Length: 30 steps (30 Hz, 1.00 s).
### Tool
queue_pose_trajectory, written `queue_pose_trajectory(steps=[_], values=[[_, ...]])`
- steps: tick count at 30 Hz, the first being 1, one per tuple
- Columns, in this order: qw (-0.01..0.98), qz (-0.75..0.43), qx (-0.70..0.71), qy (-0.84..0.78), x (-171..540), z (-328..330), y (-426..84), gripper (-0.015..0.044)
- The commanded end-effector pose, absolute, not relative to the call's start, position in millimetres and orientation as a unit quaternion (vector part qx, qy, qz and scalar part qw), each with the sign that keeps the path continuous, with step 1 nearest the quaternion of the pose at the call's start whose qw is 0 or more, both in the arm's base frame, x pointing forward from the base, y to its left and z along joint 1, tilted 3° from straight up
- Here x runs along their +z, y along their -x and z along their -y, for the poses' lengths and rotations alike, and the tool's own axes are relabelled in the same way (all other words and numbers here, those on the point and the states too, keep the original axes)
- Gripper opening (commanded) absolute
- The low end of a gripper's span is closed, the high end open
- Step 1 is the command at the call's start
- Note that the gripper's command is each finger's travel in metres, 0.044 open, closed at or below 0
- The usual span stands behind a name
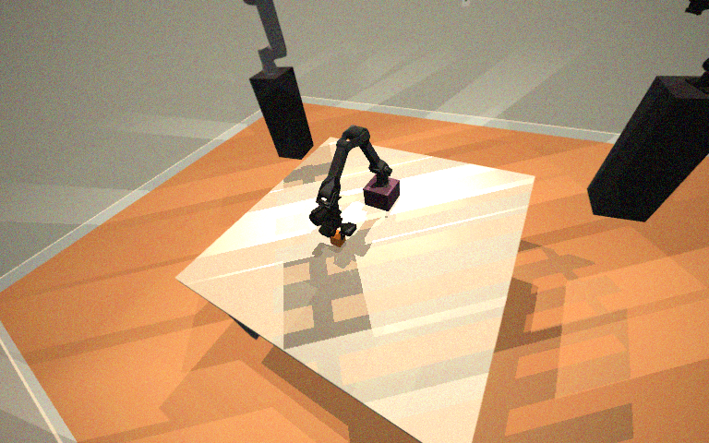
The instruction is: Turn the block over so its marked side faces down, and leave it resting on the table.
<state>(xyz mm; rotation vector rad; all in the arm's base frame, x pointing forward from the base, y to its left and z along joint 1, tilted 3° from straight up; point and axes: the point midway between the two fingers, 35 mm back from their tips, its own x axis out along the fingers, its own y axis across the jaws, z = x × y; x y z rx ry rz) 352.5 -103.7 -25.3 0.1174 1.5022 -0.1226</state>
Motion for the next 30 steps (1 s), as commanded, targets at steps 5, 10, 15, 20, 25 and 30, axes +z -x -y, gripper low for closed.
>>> queue_pose_trajectory(steps=[5,10,15,20,25,30], values=[[0.772,-0.631,-0.059,-0.053,-26.5,104.0,-354.9,0.0000],[0.796,-0.600,-0.061,-0.050,-27.8,104.0,-354.3,0.0000],[0.819,-0.569,-0.063,-0.047,-27.7,103.7,-352.8,0.0000],[0.841,-0.536,-0.064,-0.044,-26.4,103.0,-350.3,0.0000],[0.858,-0.508,-0.065,-0.040,-24.3,102.2,-347.3,0.0000],[0.859,-0.507,-0.065,-0.040,-24.2,102.1,-347.1,0.0000]])
